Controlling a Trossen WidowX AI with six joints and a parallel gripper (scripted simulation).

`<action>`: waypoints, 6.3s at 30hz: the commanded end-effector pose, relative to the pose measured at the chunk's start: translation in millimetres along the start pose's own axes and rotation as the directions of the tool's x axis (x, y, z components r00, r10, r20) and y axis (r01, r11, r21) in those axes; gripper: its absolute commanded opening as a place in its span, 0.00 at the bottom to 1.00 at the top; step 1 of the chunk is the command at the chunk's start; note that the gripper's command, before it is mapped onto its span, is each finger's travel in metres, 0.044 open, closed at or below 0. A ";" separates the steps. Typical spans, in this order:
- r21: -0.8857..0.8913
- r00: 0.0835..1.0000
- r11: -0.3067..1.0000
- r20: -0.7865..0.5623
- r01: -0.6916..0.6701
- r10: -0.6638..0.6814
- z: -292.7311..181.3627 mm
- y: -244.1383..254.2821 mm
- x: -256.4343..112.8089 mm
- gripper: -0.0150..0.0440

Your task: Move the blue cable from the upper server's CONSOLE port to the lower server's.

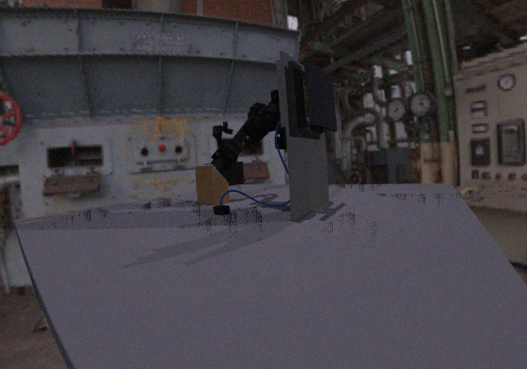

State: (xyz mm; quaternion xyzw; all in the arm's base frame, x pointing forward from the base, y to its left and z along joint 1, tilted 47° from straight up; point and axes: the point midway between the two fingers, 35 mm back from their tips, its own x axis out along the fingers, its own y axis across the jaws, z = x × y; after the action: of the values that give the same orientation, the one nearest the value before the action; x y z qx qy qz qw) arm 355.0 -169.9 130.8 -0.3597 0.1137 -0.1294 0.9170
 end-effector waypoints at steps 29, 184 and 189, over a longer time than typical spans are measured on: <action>0.006 1.000 1.000 -0.004 0.007 -0.007 3.0 -0.9 9.4 0.25; 0.002 1.000 1.000 -0.004 0.003 -0.003 25.6 -32.4 -22.8 1.00; 0.002 1.000 1.000 -0.004 0.003 -0.003 28.9 -33.1 -24.2 1.00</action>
State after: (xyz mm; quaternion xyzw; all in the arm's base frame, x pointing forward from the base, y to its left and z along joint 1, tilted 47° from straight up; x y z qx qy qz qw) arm 335.8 -169.5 175.1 -0.3592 0.1141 -0.1321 0.9168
